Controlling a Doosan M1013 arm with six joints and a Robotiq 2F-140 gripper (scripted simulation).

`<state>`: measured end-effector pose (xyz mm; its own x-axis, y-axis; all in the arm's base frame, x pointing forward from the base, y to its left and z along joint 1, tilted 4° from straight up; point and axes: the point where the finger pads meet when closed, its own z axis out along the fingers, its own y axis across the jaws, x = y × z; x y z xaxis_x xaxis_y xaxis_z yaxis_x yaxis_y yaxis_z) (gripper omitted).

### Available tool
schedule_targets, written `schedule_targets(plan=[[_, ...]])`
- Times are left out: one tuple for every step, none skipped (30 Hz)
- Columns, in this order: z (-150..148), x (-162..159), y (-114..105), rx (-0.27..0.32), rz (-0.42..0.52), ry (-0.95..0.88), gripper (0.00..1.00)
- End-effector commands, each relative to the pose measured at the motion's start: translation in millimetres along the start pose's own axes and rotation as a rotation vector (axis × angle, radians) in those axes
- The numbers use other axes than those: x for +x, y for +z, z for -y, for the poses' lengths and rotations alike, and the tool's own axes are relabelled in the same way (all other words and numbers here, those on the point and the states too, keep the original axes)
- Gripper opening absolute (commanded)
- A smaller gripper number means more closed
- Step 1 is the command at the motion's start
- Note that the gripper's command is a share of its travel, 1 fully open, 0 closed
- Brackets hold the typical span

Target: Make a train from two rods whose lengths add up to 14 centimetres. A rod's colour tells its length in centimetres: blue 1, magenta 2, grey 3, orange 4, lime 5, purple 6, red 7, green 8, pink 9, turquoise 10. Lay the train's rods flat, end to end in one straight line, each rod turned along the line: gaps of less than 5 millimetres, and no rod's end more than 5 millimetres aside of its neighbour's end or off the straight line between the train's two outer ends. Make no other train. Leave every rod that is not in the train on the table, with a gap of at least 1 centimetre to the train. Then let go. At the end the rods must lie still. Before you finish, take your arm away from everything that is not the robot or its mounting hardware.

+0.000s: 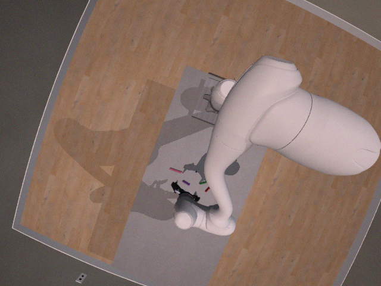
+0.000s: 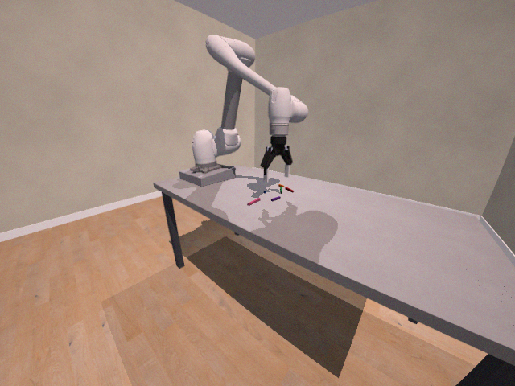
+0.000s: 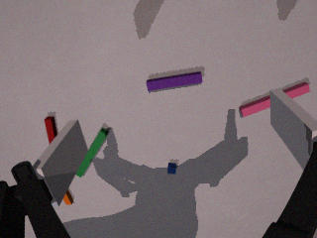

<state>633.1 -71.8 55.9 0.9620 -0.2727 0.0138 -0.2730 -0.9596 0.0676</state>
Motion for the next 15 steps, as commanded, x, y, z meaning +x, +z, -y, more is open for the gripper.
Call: schedule_targets(plan=[[0.0,0.0,-0.1,0.0,0.0,0.0,1.0],[0.0,0.0,-0.1,0.0,0.0,0.0,1.0],[0.0,0.0,-0.1,0.0,0.0,0.0,1.0],[0.0,0.0,-0.1,0.0,0.0,0.0,1.0],[0.0,0.0,-0.1,0.0,0.0,0.0,1.0],[0.0,0.0,-0.1,0.0,0.0,0.0,1.0],[0.1,0.0,-0.1,0.0,0.0,0.0,1.0],[0.2,-0.1,-0.1,0.0,0.0,-0.003,1.0],[0.6,-0.3,0.0,0.0,0.0,-0.01,1.0],[1.3,-0.6,0.1,0.0,0.0,-0.022,1.0],[1.3,-0.6,0.1,0.0,0.0,-0.022,1.0],[1.3,-0.6,0.1,0.0,0.0,-0.022,1.0],[2.3,-1.1,0.2,0.0,0.0,-0.041,1.0],[3.8,-1.8,0.4,0.0,0.0,-0.068,1.0],[5.8,-2.8,0.7,0.0,0.0,-0.103,1.0]])
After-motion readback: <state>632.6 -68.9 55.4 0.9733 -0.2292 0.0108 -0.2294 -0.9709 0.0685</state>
